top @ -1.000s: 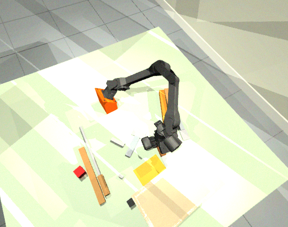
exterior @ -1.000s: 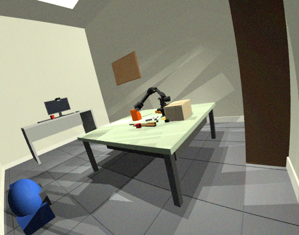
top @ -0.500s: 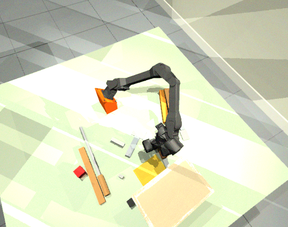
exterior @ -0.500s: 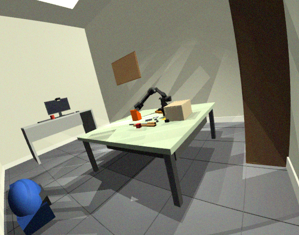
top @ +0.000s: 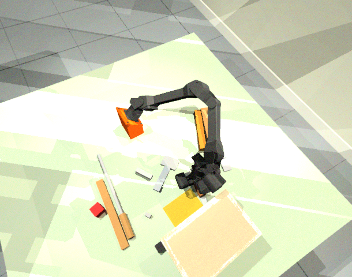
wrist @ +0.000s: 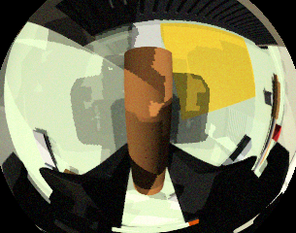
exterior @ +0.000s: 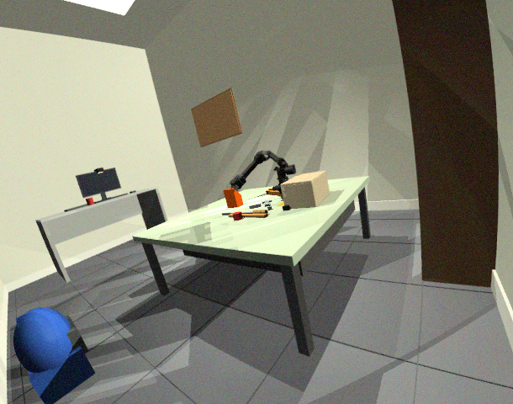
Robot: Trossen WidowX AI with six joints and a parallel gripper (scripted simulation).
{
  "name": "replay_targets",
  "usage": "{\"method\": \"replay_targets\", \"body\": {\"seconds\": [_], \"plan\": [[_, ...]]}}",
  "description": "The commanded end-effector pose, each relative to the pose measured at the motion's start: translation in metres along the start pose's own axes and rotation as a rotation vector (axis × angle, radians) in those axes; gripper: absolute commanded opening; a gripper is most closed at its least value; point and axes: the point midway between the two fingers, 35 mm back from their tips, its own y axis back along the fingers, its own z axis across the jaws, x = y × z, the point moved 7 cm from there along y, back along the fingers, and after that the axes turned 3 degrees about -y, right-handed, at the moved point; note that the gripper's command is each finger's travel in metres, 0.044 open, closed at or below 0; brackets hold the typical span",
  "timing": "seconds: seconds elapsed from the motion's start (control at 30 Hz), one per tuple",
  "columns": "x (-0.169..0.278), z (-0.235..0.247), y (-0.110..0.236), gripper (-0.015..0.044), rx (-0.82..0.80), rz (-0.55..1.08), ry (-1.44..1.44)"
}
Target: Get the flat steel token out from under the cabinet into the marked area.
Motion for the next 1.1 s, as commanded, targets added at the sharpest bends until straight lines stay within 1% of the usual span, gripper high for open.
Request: {"method": "replay_targets", "body": {"seconds": [0.0, 0.47, 1.07], "plan": [[-0.005, 0.001, 0.0, 0.0, -0.001, -0.001, 0.003], [-0.016, 0.0, 0.0, 0.0, -0.001, -0.001, 0.004], [-0.018, -0.022, -0.001, 0.0, 0.0, -0.001, 0.004]]}}
